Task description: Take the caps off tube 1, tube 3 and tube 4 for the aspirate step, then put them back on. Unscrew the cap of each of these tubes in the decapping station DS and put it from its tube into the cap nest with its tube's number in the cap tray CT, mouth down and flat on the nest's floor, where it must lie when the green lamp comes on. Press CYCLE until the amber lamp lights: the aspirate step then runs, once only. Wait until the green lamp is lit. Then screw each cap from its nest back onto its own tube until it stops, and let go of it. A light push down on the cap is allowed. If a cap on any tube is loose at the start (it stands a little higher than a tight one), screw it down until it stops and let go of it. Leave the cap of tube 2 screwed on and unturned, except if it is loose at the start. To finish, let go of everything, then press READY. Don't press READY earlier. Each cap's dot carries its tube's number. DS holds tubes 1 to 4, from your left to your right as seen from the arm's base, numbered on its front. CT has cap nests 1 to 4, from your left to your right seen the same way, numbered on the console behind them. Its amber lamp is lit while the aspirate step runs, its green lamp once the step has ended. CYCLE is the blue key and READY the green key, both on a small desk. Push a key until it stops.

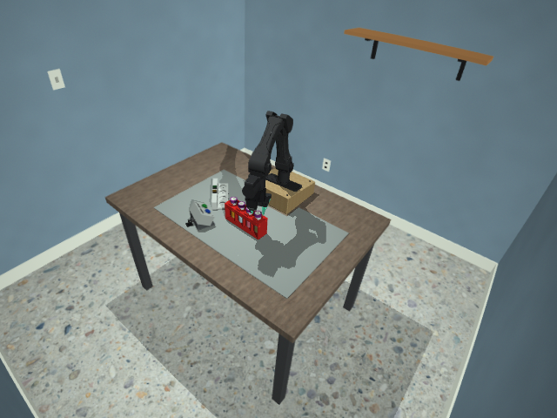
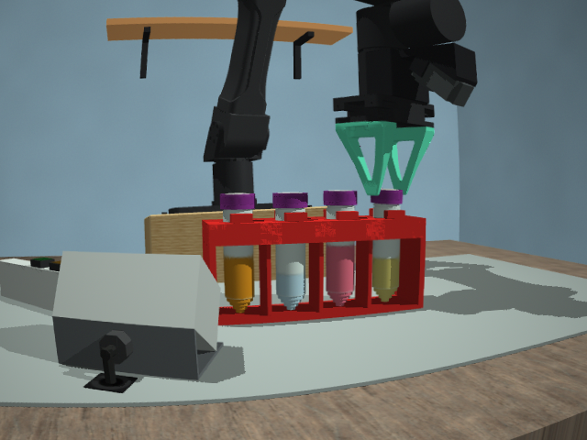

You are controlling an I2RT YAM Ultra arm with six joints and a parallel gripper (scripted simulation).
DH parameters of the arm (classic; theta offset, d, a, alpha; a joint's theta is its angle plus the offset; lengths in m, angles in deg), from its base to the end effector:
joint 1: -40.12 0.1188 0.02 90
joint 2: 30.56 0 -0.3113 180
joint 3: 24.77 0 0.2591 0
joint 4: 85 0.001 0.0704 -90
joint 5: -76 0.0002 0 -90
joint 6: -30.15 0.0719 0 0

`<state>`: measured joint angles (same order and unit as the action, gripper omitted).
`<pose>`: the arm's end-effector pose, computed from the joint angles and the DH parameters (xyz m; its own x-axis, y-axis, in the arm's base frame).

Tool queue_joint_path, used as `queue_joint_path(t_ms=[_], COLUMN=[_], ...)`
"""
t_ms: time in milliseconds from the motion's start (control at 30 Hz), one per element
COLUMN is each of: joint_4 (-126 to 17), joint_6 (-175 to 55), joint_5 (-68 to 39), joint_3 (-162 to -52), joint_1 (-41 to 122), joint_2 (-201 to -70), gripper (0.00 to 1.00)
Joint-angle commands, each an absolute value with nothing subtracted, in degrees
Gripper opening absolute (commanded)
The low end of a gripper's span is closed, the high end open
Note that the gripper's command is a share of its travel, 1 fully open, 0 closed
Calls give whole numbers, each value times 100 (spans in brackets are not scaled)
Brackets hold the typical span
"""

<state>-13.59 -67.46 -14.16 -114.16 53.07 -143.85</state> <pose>0.3570 0.0833 0.1581 -0.9322 -0.3502 0.0914 -0.3504 0.9365 0.0150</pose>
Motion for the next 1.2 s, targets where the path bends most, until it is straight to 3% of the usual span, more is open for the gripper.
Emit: queue_joint_path(t_ms=[0,1167], joint_4=[-1362,-1404], joint_6=[-5990,-5995], joint_5=[-1415,-1415], joint_3=[-11483,-11397], joint_1=[5298,5293], joint_2=[-14336,-14293], gripper=[49,49])
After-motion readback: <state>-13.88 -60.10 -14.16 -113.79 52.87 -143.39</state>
